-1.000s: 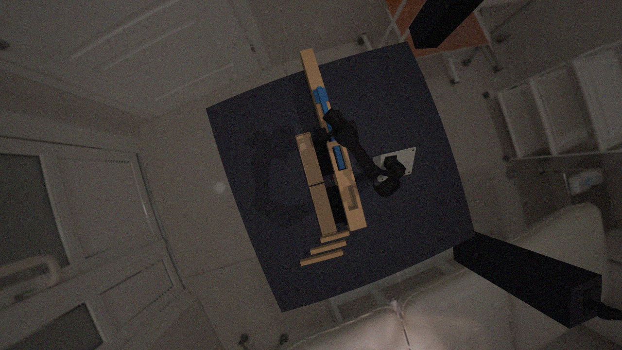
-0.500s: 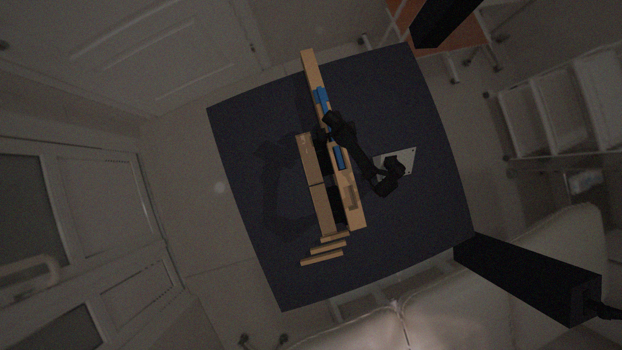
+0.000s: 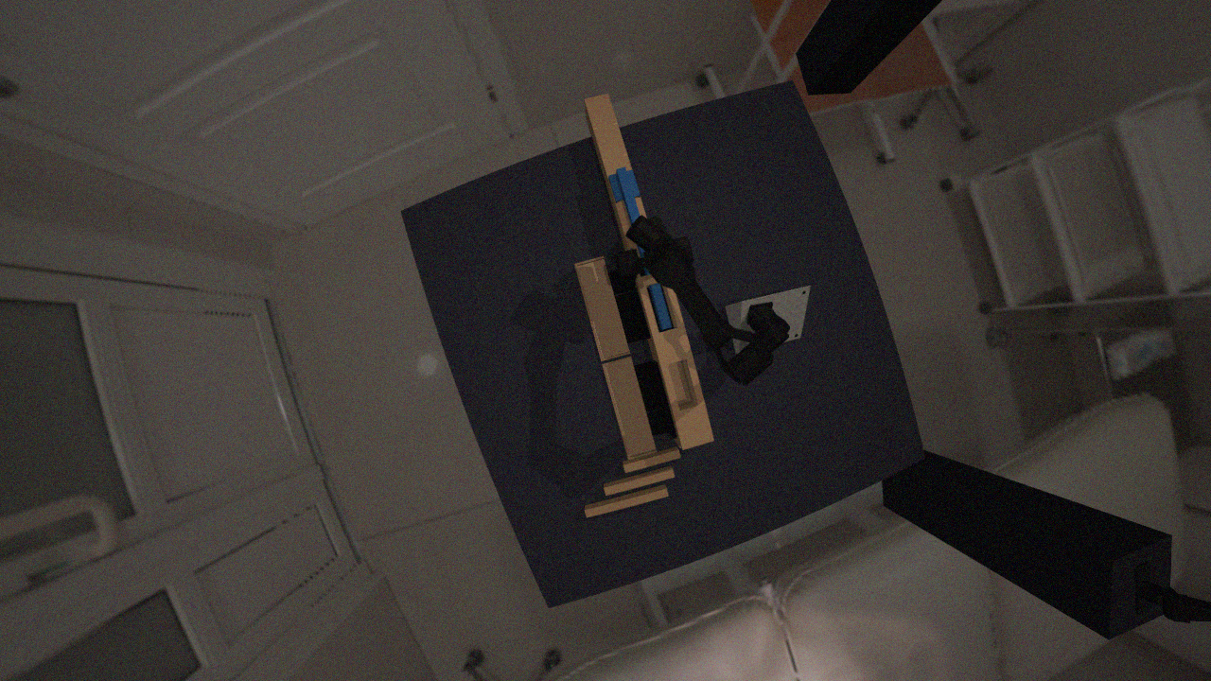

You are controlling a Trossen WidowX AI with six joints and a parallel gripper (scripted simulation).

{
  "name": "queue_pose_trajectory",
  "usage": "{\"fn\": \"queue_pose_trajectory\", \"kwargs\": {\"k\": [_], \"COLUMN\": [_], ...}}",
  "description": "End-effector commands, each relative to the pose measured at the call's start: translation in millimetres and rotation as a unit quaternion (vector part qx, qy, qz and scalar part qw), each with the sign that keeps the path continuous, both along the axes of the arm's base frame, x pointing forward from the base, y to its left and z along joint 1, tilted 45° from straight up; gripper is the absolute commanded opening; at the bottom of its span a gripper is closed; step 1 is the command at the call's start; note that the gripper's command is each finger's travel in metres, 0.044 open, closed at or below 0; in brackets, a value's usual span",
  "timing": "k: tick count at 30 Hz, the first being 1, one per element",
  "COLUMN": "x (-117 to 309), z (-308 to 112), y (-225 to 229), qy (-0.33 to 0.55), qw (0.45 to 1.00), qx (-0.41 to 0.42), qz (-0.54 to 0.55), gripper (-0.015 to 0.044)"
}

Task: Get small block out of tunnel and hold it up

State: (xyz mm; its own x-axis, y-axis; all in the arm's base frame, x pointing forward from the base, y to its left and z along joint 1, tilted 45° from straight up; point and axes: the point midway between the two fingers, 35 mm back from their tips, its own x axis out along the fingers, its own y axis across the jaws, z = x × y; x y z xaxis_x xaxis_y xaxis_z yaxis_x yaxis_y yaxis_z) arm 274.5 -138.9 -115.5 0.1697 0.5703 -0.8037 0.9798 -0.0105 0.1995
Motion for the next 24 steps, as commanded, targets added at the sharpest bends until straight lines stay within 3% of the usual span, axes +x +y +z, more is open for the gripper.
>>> {"fn": "queue_pose_trajectory", "kwargs": {"k": [1,4,9,12,24], "x": [0.4,0.4,0.4,0.9,5.6], "z": [0.4,0.4,0.4,-1.8,-29.5], "y": [-0.4,-0.4,-0.4,-2.5,-26.8], "qy": [-0.001,-0.001,-0.001,-0.001,0.0], "qw": [1.0,1.0,1.0,1.0,1.0], "qx": [-0.001,-0.001,-0.001,-0.001,0.0], "qz": [0.0,0.0,0.0,0.0,-0.002], "gripper": [0.0177,0.0099,0.0065,0.0,0.0]}}
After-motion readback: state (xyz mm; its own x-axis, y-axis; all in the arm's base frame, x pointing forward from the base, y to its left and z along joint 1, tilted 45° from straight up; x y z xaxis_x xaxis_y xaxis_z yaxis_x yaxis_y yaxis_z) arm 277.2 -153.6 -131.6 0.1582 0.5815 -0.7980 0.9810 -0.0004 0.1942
